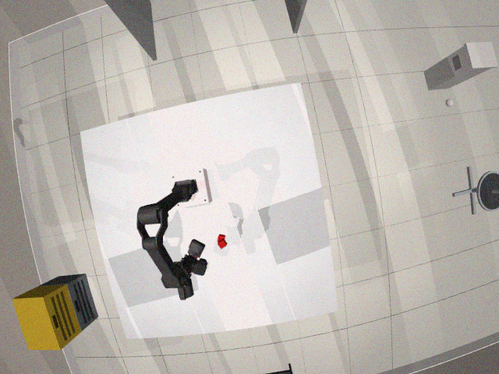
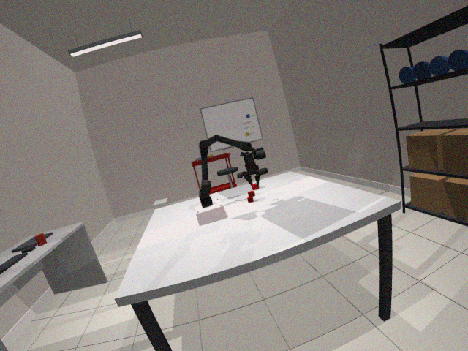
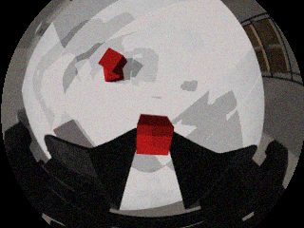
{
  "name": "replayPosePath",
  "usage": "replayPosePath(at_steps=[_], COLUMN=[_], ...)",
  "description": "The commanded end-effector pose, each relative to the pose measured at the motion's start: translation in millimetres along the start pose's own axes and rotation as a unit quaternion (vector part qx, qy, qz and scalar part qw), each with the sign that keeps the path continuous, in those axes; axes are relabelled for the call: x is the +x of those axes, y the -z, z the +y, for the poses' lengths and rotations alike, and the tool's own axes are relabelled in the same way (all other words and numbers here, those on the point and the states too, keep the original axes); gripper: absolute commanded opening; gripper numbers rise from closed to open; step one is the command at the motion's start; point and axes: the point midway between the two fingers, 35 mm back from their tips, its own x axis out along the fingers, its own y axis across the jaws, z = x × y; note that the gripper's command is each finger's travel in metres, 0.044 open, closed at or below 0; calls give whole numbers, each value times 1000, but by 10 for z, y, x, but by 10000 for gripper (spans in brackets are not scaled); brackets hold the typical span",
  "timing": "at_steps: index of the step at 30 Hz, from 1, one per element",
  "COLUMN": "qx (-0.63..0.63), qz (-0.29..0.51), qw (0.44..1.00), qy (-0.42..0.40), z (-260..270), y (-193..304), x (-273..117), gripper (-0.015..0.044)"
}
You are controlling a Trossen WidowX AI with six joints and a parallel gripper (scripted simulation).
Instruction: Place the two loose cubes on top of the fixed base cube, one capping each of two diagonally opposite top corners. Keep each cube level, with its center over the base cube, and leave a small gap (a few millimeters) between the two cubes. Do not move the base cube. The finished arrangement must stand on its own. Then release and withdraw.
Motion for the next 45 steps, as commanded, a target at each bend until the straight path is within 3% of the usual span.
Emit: replayPosePath(at_steps=[1,35,45], qx=[32,274,274], qz=[-1,0,2], qw=[999,962,962], qy=[-2,-6,-5], z=[117,988,1007], y=[-90,-595,-600], x=[15,90,229], gripper=[105,105,105])
